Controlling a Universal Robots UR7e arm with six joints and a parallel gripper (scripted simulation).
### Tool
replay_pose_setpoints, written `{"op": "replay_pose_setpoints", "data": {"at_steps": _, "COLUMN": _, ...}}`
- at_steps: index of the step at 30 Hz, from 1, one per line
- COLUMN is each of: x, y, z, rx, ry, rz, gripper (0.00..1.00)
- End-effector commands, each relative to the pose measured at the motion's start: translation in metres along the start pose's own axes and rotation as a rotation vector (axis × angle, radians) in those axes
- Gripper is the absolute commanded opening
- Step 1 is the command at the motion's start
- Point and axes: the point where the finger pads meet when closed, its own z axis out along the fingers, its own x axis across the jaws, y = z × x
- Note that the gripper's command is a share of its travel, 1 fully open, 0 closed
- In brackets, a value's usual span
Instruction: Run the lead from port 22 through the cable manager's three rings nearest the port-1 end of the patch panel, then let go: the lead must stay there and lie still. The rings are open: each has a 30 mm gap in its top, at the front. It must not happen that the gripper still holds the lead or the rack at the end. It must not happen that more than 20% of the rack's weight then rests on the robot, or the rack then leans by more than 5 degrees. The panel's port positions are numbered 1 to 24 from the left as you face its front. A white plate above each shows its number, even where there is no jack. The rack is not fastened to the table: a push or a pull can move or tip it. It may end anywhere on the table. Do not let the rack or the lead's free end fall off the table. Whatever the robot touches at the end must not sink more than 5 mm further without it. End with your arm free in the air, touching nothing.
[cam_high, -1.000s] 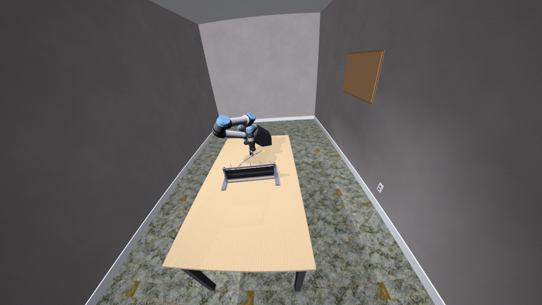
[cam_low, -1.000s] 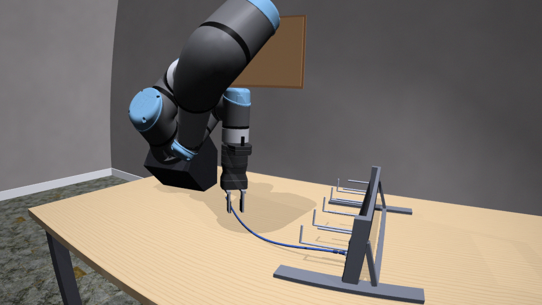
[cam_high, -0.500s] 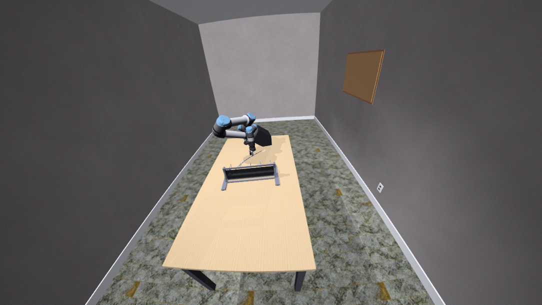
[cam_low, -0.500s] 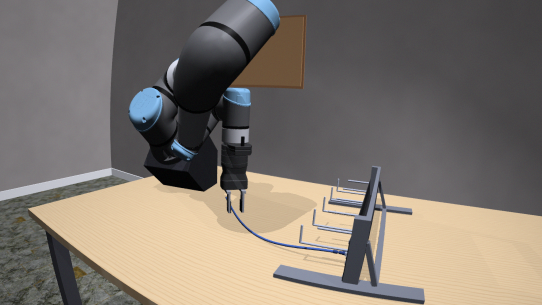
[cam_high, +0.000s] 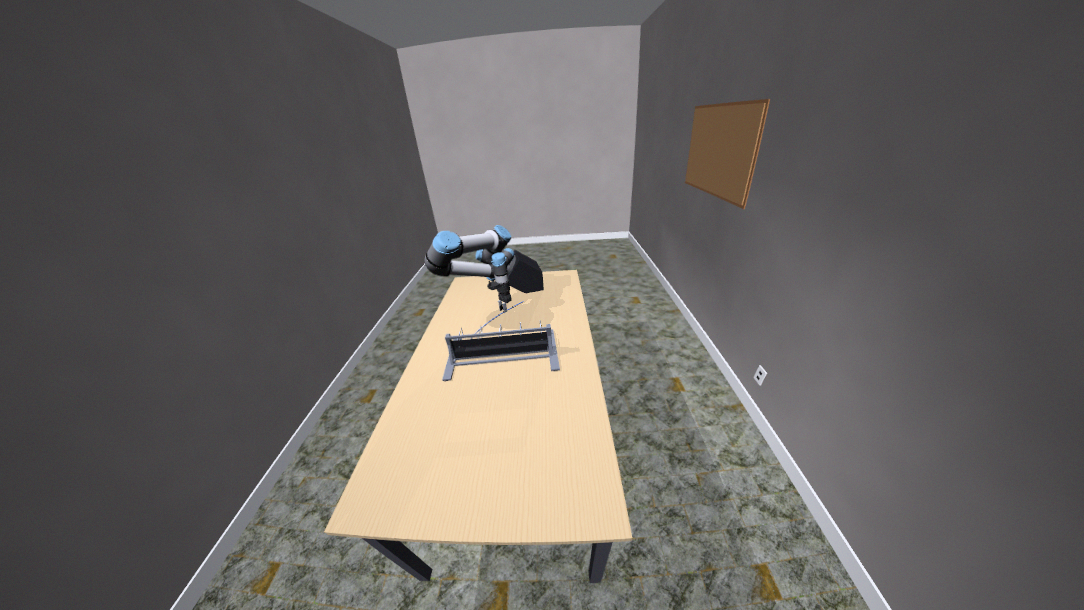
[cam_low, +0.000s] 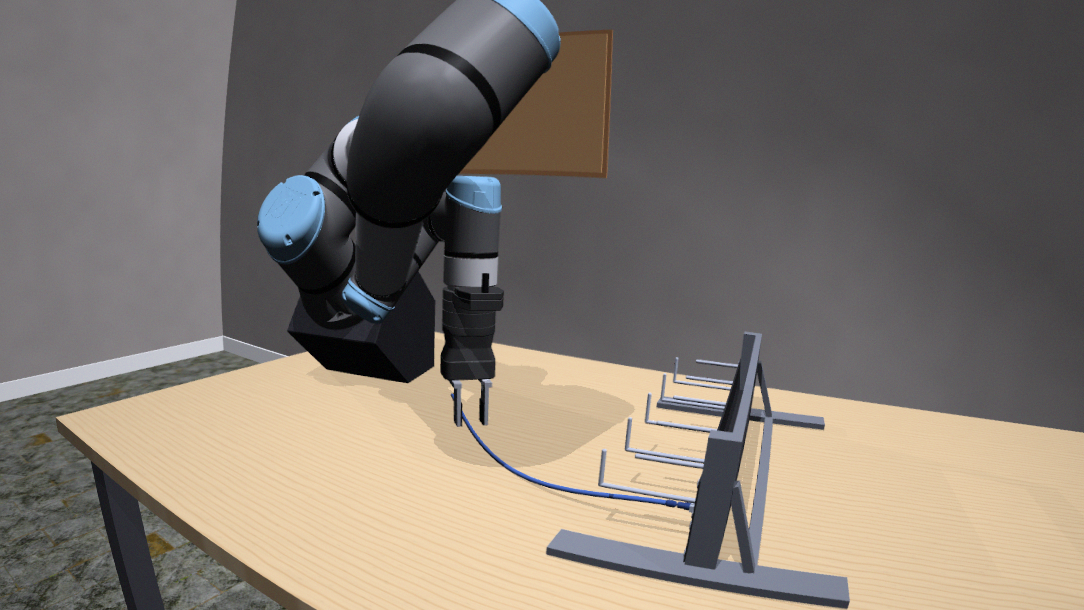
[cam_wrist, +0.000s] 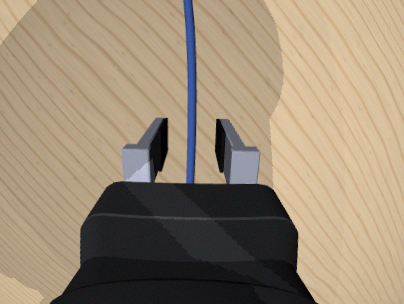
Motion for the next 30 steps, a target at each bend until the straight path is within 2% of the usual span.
{"op": "replay_pose_setpoints", "data": {"at_steps": 1, "x": -0.0001, "y": -0.0001, "z": 0.0002, "rx": 0.001, "ry": -0.001, "rz": 0.000, "gripper": 0.67}}
{"op": "replay_pose_setpoints", "data": {"at_steps": 30, "x": -0.0001, "y": -0.0001, "z": 0.0079, "rx": 0.001, "ry": -0.001, "rz": 0.000, "gripper": 0.67}}
